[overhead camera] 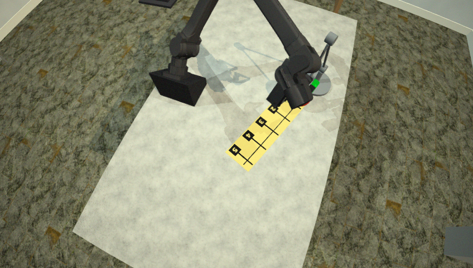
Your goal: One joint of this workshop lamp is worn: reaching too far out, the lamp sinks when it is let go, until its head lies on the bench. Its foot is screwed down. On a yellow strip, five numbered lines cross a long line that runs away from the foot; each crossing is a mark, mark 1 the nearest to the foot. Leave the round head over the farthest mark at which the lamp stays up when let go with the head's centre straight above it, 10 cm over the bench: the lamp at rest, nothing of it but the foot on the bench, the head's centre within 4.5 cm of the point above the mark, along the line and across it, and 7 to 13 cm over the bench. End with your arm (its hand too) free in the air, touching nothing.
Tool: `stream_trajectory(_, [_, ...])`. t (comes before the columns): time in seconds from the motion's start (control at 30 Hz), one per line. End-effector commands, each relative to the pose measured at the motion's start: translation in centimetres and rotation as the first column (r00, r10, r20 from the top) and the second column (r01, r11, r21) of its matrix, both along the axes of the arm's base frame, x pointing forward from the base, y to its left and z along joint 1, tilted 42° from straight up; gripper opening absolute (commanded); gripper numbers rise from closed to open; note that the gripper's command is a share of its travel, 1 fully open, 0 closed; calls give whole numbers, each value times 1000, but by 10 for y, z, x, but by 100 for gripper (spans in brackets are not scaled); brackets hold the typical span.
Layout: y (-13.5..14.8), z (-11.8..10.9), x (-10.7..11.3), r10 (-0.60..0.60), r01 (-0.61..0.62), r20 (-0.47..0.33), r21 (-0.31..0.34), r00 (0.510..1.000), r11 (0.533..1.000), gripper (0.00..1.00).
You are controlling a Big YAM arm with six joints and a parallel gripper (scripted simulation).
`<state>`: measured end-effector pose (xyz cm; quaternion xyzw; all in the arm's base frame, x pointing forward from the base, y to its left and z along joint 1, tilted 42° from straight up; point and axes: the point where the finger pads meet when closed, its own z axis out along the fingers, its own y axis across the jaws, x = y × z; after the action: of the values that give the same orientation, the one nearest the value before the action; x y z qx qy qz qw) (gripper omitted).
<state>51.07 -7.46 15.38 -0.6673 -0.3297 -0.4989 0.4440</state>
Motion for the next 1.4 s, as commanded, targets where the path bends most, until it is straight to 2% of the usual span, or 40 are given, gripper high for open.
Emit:
stream_trajectory(0.0, [-7, 2, 1, 41, -43, 43, 46, 998, 998, 100])
stream_trajectory(0.53, [-15, 3, 1, 73, -79, 69, 79, 995, 994, 100])
stream_trajectory(1.37, [-15, 3, 1, 73, -79, 69, 79, 995, 994, 100])
